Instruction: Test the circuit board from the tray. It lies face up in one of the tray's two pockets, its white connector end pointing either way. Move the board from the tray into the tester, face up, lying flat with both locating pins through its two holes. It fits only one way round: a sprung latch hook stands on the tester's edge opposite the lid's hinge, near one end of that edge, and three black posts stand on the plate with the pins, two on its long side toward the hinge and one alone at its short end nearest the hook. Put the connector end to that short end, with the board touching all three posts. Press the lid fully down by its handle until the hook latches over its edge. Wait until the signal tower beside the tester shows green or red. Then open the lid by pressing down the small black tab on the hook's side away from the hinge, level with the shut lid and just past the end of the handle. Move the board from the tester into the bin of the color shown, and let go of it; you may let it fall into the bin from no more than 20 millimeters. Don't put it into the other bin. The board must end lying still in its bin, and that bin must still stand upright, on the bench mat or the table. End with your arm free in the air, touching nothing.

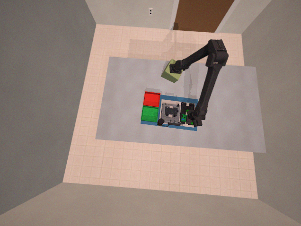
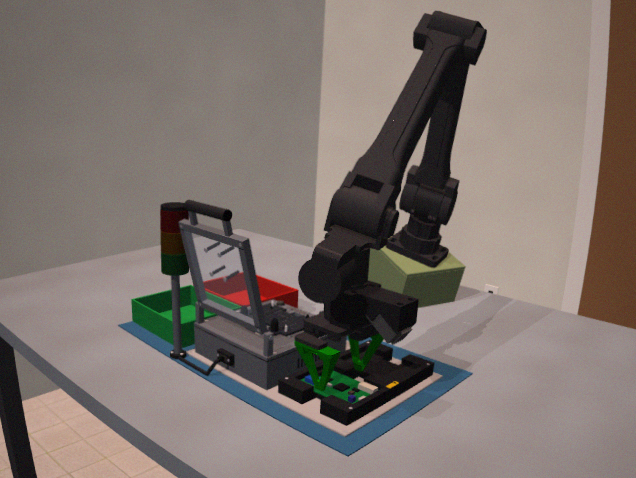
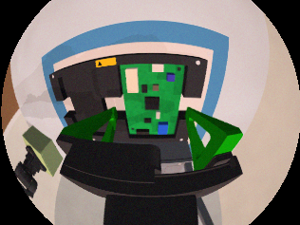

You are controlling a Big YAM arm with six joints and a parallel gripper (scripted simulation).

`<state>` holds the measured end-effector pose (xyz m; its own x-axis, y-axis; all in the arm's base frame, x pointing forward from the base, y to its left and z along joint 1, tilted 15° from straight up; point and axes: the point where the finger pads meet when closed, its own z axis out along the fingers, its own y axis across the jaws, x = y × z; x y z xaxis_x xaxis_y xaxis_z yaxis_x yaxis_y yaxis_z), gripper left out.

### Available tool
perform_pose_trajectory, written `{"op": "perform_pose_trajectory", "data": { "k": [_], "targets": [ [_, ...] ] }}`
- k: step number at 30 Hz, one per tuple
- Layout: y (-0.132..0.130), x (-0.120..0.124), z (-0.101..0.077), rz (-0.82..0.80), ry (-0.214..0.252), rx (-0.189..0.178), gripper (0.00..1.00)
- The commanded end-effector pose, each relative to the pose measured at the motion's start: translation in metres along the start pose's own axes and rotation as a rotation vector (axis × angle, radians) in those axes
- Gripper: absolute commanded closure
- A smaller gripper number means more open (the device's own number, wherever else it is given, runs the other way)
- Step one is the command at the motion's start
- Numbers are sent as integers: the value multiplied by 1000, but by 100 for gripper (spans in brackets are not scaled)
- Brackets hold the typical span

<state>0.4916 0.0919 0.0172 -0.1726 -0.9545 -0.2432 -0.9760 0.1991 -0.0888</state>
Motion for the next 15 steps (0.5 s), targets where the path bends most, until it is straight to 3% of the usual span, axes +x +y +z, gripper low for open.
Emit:
{"op": "perform_pose_trajectory", "data": {
  "k": [1,15],
  "targets": [
    [-5,-9,-13,-6,-15,40,8],
    [-4,-8,-11,-4,-12,32,8]
  ]
}}
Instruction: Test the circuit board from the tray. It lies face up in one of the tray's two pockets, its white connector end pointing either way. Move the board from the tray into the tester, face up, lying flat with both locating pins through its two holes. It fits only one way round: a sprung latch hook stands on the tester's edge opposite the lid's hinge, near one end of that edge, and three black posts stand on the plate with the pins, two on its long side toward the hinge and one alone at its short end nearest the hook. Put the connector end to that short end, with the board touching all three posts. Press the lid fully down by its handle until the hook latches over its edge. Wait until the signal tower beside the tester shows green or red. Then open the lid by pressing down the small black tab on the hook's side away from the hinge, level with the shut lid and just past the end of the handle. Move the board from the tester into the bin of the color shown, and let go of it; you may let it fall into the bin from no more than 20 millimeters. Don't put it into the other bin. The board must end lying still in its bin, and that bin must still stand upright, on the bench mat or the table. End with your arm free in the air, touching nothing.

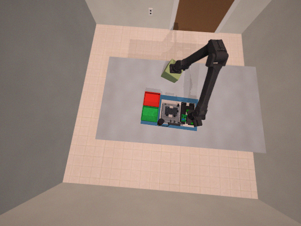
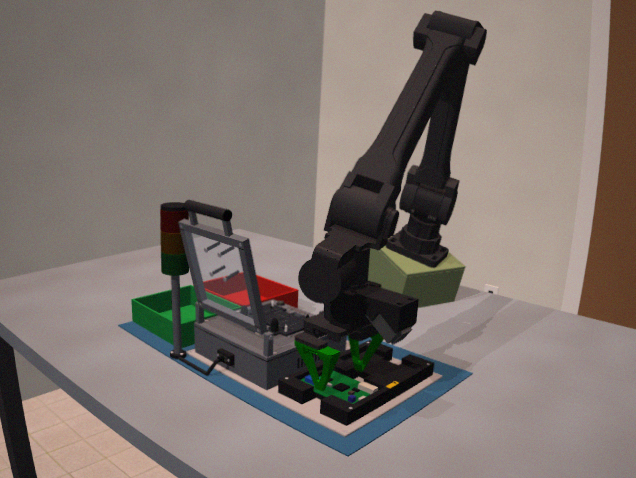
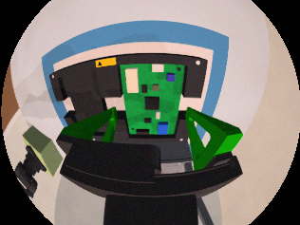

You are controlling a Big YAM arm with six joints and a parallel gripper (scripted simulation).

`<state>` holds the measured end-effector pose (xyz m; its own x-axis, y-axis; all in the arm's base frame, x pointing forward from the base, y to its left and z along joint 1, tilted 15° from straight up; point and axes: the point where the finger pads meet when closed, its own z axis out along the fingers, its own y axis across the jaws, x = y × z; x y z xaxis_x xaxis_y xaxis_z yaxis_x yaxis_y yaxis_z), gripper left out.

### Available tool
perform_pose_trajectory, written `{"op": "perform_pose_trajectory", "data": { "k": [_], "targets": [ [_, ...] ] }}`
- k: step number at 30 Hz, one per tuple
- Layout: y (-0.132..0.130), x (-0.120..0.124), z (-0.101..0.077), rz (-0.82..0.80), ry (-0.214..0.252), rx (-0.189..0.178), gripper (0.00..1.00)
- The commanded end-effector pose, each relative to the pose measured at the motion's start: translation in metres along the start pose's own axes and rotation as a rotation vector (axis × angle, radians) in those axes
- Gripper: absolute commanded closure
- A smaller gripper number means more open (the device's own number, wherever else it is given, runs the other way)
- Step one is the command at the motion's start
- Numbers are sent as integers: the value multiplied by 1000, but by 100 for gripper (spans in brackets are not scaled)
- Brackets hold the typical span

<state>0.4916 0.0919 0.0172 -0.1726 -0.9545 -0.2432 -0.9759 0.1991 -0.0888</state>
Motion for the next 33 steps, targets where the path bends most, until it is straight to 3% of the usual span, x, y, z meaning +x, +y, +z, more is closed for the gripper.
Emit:
{"op": "perform_pose_trajectory", "data": {
  "k": [1,33],
  "targets": [
    [-5,-8,-11,-4,-12,32,8],
    [-7,-10,-13,-5,-13,34,8]
  ]
}}
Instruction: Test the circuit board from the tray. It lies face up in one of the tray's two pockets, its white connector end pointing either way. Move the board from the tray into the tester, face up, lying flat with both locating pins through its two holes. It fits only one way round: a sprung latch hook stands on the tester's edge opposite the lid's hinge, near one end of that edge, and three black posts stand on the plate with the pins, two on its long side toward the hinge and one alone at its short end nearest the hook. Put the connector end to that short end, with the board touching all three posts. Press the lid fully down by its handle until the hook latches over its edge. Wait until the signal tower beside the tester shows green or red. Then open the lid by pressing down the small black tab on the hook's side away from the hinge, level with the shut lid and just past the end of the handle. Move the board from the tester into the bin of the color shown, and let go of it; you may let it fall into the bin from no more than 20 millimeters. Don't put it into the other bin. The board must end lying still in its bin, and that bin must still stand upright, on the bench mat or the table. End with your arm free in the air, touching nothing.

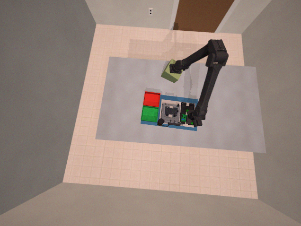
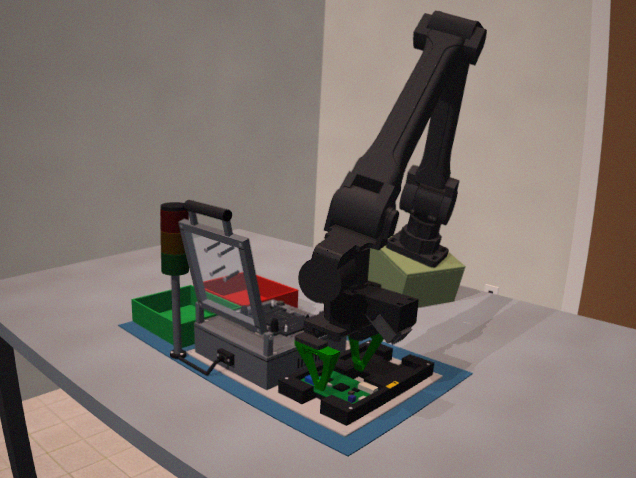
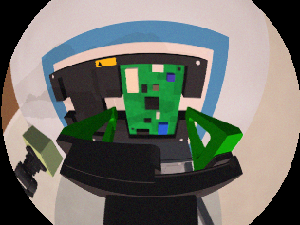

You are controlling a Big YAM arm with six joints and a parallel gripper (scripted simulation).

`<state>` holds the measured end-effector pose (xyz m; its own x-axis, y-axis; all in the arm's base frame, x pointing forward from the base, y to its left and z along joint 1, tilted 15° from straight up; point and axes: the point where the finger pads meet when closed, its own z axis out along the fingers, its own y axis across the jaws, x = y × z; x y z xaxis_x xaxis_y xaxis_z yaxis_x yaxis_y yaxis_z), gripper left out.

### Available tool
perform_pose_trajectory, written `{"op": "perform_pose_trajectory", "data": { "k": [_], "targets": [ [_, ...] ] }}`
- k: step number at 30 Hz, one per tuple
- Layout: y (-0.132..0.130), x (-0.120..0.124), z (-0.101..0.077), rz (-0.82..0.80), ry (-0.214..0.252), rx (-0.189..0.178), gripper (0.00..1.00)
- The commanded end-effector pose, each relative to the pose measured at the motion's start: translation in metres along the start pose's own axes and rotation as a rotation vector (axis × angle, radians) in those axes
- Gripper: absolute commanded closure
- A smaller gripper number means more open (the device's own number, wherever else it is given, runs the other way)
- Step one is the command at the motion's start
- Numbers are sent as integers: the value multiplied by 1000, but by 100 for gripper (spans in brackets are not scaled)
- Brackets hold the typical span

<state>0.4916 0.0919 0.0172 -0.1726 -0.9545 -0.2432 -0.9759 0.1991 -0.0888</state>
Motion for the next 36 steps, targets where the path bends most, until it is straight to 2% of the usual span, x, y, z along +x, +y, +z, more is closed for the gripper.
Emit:
{"op": "perform_pose_trajectory", "data": {
  "k": [1,36],
  "targets": [
    [-7,-10,-13,-5,-13,34,8],
    [-17,-14,-18,-7,-16,43,8]
  ]
}}
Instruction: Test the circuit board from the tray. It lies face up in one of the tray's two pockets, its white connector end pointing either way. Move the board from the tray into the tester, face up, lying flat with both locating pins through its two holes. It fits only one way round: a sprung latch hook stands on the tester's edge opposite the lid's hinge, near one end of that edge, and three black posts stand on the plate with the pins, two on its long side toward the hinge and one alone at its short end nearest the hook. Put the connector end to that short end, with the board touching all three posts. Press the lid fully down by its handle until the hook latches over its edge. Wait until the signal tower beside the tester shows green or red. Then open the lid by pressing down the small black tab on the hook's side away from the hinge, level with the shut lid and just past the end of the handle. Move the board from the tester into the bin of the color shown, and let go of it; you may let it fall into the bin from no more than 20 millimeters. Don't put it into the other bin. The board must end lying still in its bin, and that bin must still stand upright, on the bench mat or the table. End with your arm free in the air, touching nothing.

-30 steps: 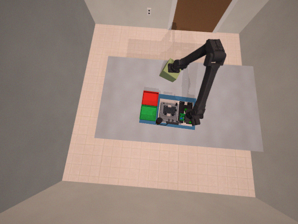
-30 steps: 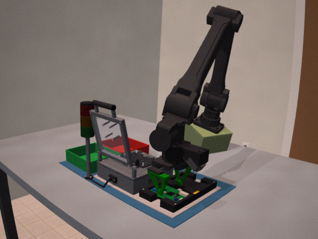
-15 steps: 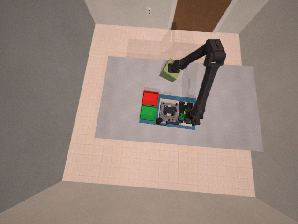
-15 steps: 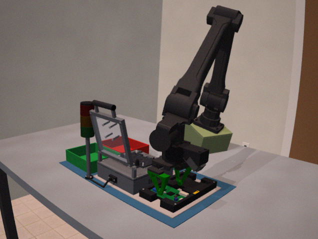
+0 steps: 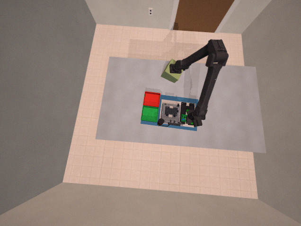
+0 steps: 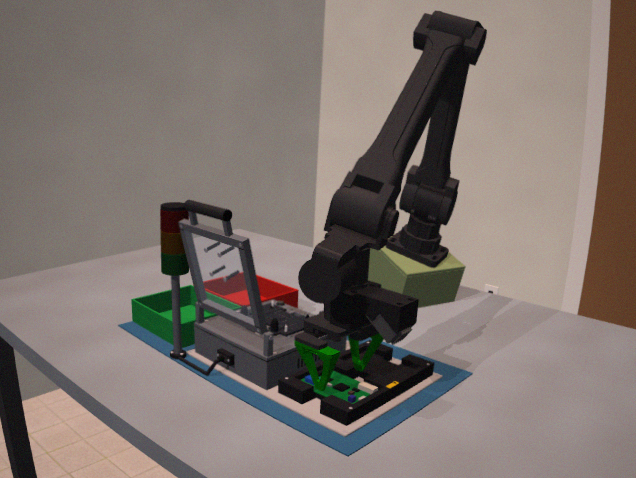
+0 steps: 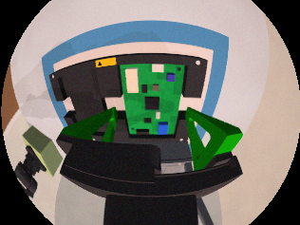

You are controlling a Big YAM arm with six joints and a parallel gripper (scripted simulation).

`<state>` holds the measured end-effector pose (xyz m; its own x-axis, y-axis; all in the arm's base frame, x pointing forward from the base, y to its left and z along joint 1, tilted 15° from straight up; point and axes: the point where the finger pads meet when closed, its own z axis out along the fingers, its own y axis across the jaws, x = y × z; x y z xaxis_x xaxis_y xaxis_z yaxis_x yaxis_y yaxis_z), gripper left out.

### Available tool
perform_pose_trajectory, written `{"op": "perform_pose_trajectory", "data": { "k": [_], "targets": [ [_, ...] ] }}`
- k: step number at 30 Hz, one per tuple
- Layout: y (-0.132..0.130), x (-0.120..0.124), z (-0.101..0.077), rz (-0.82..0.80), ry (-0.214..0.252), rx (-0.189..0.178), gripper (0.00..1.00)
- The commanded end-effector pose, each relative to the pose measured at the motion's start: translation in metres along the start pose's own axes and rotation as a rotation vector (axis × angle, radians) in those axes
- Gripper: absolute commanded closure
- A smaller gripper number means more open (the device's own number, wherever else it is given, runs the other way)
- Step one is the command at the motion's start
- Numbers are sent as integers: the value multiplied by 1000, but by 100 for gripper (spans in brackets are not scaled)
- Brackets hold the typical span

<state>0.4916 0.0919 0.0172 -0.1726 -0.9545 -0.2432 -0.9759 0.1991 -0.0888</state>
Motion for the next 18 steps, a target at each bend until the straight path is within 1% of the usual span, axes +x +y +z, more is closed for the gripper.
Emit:
{"op": "perform_pose_trajectory", "data": {
  "k": [1,11,15,18],
  "targets": [
    [-17,-14,-18,-7,-16,43,8],
    [-16,-14,-16,-7,-15,42,8],
    [-16,-12,-5,-5,-13,34,8],
    [-15,-11,0,-4,-12,32,8]
  ]
}}
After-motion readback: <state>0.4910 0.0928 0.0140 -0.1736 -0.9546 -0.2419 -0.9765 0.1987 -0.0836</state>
